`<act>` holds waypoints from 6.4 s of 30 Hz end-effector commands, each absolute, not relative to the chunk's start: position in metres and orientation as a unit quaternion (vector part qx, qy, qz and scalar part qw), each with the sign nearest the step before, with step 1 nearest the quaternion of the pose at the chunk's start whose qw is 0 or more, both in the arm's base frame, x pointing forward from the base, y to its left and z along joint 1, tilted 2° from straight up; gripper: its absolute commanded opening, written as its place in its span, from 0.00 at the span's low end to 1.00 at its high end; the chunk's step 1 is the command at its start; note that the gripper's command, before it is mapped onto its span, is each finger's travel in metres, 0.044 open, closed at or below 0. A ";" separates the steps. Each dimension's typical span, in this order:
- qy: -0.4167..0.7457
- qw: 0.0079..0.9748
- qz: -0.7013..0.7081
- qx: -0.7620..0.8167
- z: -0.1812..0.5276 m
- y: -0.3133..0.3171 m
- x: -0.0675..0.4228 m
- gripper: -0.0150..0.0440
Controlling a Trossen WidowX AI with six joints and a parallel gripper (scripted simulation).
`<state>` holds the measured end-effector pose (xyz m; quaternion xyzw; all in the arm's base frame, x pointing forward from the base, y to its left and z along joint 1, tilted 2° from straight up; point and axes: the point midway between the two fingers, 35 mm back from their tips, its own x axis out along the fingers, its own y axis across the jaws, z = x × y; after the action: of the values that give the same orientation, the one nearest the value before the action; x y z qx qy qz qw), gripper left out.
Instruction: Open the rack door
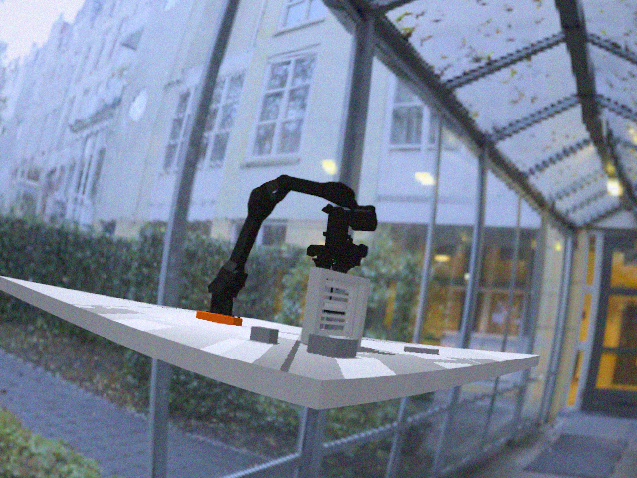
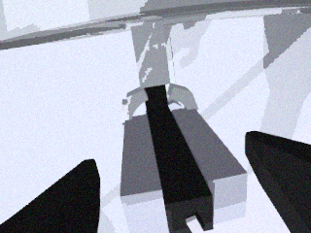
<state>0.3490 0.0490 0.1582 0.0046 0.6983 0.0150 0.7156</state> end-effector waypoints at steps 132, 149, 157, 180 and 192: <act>0.701 0.704 0.091 -0.068 0.140 0.050 0.347 0.76; 0.677 0.670 -0.204 0.225 0.140 0.050 0.347 0.76; 0.624 0.613 -0.333 0.353 0.140 0.050 0.347 0.76; 0.467 0.450 -0.531 0.545 0.140 0.050 0.347 0.76; 0.467 0.450 -0.531 0.545 0.140 0.050 0.347 0.68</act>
<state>0.3467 0.0502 0.1429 0.5465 0.4689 -0.5263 0.4522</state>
